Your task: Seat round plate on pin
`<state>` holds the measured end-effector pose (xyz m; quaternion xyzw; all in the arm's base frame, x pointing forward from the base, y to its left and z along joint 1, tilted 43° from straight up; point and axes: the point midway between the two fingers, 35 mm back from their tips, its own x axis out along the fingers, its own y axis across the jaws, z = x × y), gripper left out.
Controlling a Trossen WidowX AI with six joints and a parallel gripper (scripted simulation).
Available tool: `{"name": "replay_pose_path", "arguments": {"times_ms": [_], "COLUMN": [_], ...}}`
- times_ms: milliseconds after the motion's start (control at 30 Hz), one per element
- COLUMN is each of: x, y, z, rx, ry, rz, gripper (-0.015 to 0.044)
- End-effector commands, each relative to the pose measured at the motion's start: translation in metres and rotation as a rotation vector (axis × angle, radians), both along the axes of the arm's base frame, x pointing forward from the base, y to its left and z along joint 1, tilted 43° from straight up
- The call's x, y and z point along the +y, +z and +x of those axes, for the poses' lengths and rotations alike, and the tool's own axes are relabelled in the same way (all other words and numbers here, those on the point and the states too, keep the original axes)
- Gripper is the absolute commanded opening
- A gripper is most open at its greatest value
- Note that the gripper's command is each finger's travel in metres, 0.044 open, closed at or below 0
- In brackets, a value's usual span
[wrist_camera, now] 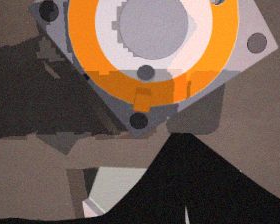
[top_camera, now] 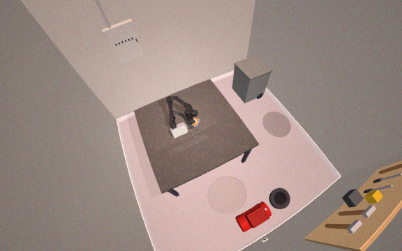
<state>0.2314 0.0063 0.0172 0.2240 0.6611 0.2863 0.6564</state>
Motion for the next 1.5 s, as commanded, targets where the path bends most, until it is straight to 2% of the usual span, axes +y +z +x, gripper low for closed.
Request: {"name": "replay_pose_path", "arguments": {"times_ms": [0,433,1467], "x": [0.004,0.035,0.056], "y": [0.001,-0.036,-0.017], "z": [-0.006,-0.008,-0.009], "rx": [0.01,0.009,0.01], "ry": [0.025,0.025,0.025], "rz": [-0.001,0.002,0.003], "gripper": [0.0,0.0,0.0]}}
